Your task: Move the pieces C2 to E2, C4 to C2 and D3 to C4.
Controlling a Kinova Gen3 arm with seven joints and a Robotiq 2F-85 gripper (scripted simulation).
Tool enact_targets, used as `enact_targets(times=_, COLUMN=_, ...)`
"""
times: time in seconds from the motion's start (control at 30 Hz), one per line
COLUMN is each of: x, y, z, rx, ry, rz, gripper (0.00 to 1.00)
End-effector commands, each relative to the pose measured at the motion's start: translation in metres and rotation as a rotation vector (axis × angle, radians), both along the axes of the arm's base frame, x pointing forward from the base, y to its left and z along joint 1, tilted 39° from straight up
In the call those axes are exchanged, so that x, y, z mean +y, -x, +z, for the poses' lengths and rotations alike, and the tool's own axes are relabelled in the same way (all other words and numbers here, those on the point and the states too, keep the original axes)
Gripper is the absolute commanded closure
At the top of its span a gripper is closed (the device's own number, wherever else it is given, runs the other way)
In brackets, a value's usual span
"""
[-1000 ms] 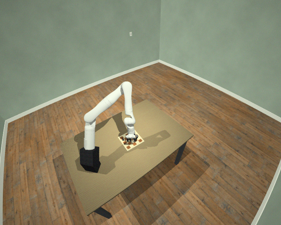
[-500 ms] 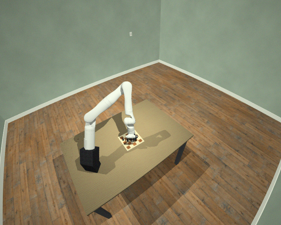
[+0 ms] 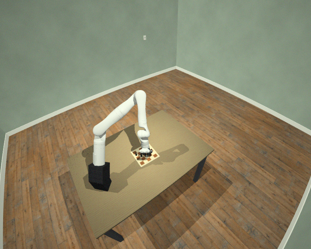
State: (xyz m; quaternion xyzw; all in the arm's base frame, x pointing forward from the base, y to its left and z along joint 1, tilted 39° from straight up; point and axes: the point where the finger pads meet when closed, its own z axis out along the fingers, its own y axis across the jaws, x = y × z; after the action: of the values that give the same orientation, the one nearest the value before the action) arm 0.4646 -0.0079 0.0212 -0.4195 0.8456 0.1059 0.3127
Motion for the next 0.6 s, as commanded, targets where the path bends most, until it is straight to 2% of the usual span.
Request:
enact_targets(times=0.0, x=-0.0003, y=-0.0004, z=0.0, rx=-0.001, ry=0.0, rz=-0.001, gripper=1.0)
enact_targets(times=0.57, x=-0.0016, y=0.0009, z=0.0024, rx=-0.001, ry=0.0, rz=-0.001, gripper=1.0)
